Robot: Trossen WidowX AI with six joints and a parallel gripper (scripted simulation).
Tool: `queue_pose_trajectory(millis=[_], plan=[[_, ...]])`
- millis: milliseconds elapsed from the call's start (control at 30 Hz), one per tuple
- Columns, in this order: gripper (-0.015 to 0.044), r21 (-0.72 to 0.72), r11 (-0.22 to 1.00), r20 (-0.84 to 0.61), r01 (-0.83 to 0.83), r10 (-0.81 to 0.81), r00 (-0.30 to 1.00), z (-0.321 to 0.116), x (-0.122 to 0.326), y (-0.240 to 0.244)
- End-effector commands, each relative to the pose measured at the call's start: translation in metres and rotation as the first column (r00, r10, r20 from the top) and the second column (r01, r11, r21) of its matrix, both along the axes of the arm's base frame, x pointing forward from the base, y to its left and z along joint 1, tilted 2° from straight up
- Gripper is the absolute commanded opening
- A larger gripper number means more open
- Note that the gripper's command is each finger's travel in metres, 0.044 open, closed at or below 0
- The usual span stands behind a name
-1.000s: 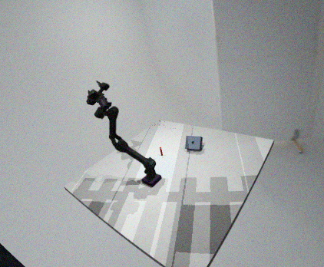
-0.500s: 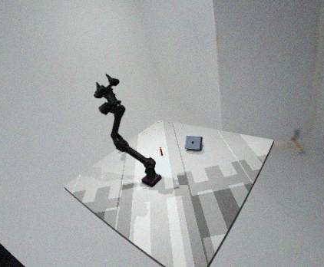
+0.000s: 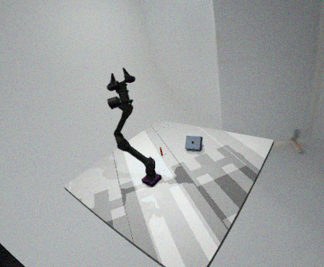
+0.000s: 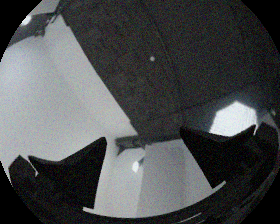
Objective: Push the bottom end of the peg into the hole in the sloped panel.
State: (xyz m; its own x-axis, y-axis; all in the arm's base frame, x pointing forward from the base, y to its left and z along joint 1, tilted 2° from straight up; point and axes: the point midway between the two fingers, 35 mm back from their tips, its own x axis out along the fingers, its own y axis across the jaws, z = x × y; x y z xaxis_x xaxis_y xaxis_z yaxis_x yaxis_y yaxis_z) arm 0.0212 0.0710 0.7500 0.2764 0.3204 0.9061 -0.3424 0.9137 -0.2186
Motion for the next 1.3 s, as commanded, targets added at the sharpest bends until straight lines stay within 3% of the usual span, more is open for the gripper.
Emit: queue_pose_trajectory(millis=[0, 467, 800, 1267], plan=[[0.0440, 0.048, 0.998, -0.024, 0.048, -0.047, 0.999, 0.001, 0.018, -0.024], [0.0440, 0.148, 0.964, -0.190, 0.219, -0.190, 0.963, -0.016, 0.094, -0.091], [0.0440, 0.153, 0.940, -0.295, 0.306, -0.252, 0.921, -0.037, 0.143, -0.114], [0.0440, 0.021, 0.901, -0.493, 0.434, -0.368, 0.788, -0.086, 0.222, -0.130]])
